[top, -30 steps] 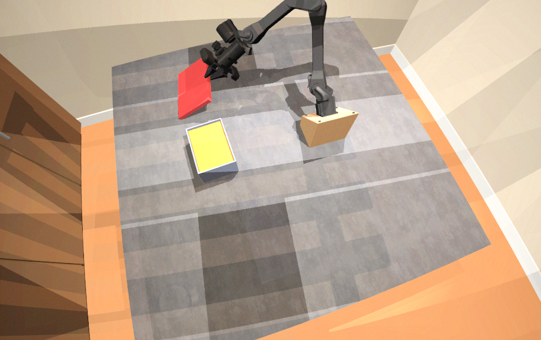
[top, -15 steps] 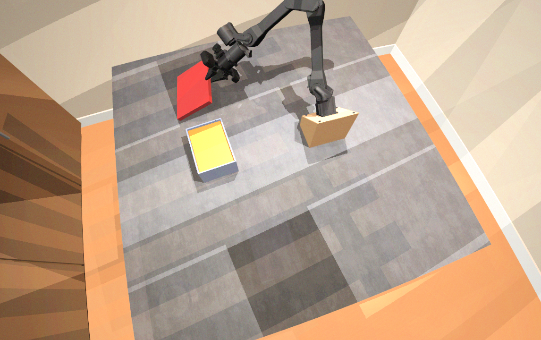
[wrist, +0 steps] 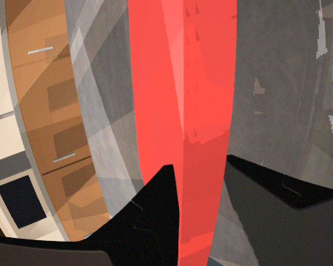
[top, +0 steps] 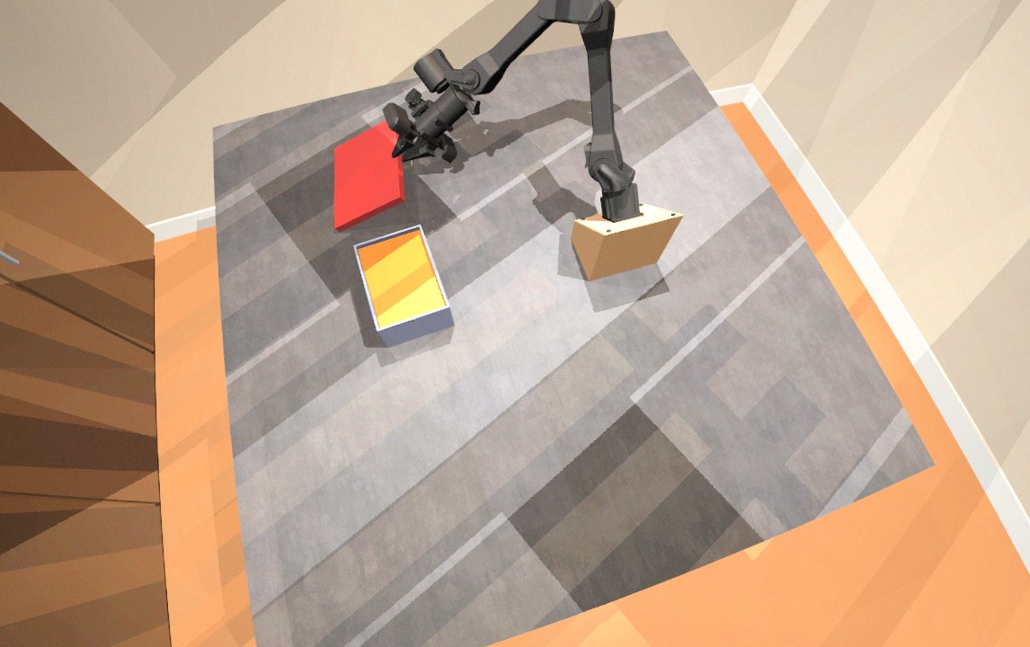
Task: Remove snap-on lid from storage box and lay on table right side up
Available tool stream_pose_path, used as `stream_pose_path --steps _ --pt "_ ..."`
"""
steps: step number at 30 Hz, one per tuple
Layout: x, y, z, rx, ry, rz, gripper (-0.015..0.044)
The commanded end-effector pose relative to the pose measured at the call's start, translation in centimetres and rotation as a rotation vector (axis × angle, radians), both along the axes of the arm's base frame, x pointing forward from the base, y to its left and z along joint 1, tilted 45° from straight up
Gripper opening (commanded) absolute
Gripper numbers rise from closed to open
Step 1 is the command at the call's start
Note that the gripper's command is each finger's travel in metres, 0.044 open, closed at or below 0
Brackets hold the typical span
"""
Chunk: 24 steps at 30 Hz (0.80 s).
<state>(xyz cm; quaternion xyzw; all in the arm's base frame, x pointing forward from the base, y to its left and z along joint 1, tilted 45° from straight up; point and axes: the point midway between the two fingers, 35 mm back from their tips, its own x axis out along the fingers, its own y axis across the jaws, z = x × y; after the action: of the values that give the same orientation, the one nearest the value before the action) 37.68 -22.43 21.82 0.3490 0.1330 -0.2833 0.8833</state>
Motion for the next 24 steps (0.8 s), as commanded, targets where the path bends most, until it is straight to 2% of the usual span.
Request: stream_pose_path --steps 1,15,16,24 --pt "-0.3 -0.8 -1.6 0.007 0.035 -0.019 0.0000" --pt "-0.3 -1.5 -2.3 0.006 0.036 -0.019 0.0000" --pt "0.0 -0.9 -1.1 0.004 0.015 -0.006 0.0026" --pt "0.0 -0.9 -0.8 0.007 0.035 -0.019 0.0236"
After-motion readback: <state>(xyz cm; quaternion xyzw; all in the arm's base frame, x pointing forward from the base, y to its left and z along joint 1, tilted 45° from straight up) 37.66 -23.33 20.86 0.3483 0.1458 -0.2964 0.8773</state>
